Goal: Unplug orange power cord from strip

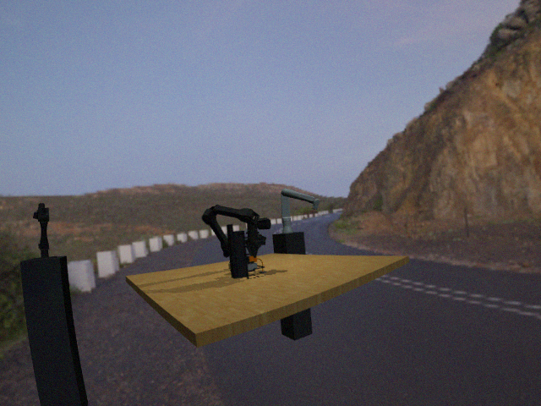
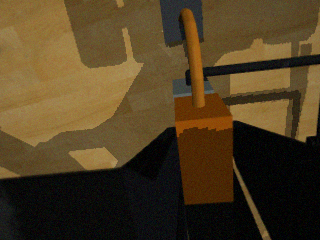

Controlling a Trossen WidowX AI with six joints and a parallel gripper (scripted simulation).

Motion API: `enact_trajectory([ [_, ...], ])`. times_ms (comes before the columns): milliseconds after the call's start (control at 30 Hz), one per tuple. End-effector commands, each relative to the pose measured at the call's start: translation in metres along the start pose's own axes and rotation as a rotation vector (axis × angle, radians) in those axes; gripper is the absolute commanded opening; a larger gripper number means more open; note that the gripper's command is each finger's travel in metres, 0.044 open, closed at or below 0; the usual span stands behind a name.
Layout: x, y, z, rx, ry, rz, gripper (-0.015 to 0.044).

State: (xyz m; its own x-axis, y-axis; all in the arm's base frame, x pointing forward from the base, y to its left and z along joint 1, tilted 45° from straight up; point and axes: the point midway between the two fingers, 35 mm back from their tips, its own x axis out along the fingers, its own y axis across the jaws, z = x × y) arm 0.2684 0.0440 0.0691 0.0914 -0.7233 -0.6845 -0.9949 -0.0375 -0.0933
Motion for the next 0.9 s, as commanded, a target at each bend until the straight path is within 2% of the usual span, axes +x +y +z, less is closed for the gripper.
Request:
enact_trajectory([
  [0,-0.006,-0.001,0.025,-0.006,-0.051,-0.007,0.0000],
  [500,-0.011,0.000,0.049,-0.007,-0.051,-0.008,0.0000],
  [867,-0.008,0.001,0.041,-0.007,-0.046,-0.010,0.0289],
])
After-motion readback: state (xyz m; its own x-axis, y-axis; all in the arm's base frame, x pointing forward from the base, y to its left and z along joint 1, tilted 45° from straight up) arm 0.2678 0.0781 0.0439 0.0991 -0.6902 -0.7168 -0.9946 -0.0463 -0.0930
